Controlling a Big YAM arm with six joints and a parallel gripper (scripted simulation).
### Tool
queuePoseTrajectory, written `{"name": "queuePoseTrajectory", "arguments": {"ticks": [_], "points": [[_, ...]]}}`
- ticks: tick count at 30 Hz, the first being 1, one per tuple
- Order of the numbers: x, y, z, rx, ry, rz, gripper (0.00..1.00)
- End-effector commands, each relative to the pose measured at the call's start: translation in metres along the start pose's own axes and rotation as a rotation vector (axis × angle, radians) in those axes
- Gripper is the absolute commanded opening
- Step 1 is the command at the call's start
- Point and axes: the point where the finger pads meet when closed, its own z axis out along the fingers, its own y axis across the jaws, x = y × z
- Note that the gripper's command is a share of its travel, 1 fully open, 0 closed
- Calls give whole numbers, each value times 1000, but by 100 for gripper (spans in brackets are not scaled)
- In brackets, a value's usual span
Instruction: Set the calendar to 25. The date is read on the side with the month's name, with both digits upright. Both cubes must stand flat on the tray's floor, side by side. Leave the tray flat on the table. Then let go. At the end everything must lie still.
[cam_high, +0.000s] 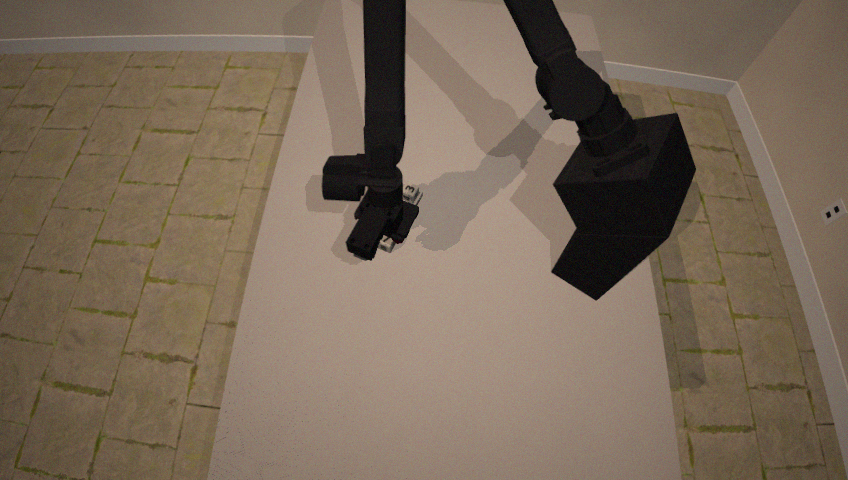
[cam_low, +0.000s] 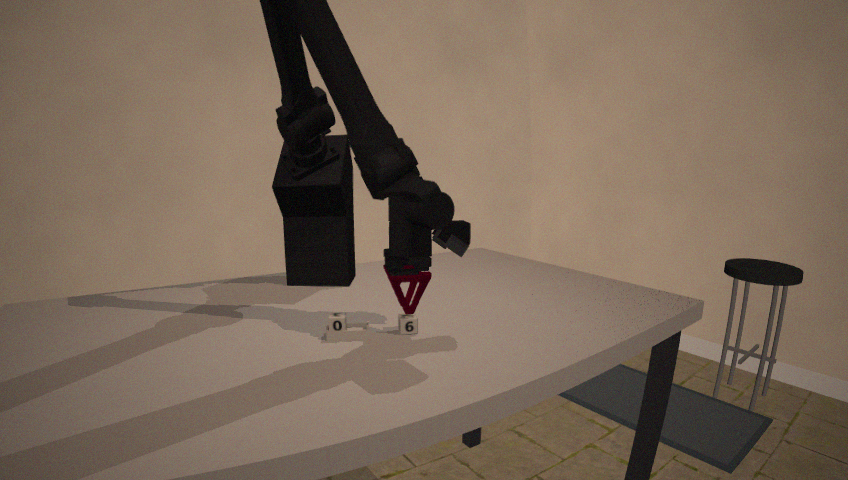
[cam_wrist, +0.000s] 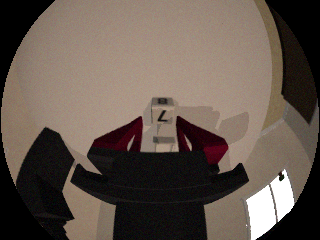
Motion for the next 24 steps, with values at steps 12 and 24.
{"name": "queuePoseTrajectory", "arguments": {"ticks": [12, 24], "points": [[0, -8, 5, 13, -2, 10, 45], [2, -10, 2, 1, 2, 3, 45]]}}
